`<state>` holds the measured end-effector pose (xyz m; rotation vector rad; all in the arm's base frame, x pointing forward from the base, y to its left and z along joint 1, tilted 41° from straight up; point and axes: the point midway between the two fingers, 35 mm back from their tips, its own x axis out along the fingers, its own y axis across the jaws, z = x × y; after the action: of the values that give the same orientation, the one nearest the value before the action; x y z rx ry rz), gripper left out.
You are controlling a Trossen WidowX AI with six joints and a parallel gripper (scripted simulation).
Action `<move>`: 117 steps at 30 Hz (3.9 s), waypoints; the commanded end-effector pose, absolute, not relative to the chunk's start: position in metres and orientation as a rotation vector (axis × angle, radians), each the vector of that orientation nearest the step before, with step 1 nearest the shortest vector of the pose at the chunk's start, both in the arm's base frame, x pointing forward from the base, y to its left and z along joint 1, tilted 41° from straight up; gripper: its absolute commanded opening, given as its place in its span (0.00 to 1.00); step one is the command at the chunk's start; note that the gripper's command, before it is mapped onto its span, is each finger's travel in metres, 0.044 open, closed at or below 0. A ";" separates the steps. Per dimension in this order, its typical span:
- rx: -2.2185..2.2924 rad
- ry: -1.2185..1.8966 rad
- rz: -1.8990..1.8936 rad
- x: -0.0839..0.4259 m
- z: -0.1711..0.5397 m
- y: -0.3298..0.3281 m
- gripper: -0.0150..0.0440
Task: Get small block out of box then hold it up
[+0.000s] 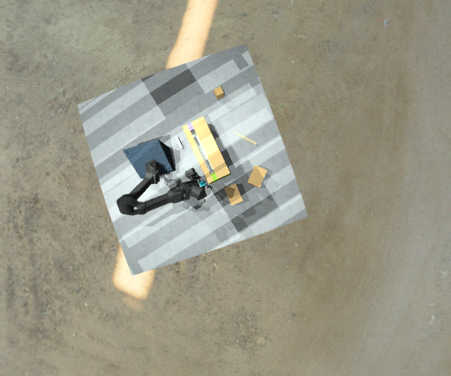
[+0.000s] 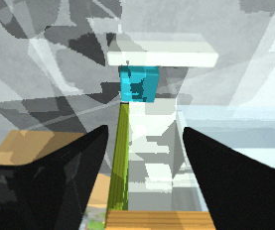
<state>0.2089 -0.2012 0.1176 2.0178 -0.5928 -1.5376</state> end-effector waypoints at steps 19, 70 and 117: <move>2.017 -0.588 -1.521 0.208 0.093 -0.226 0.74; 1.943 -0.508 -1.527 0.212 0.118 -0.203 0.25; 0.340 0.815 -1.127 0.217 0.116 -0.156 0.25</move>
<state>0.2171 -0.1591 0.1149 0.4582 0.7427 -1.1796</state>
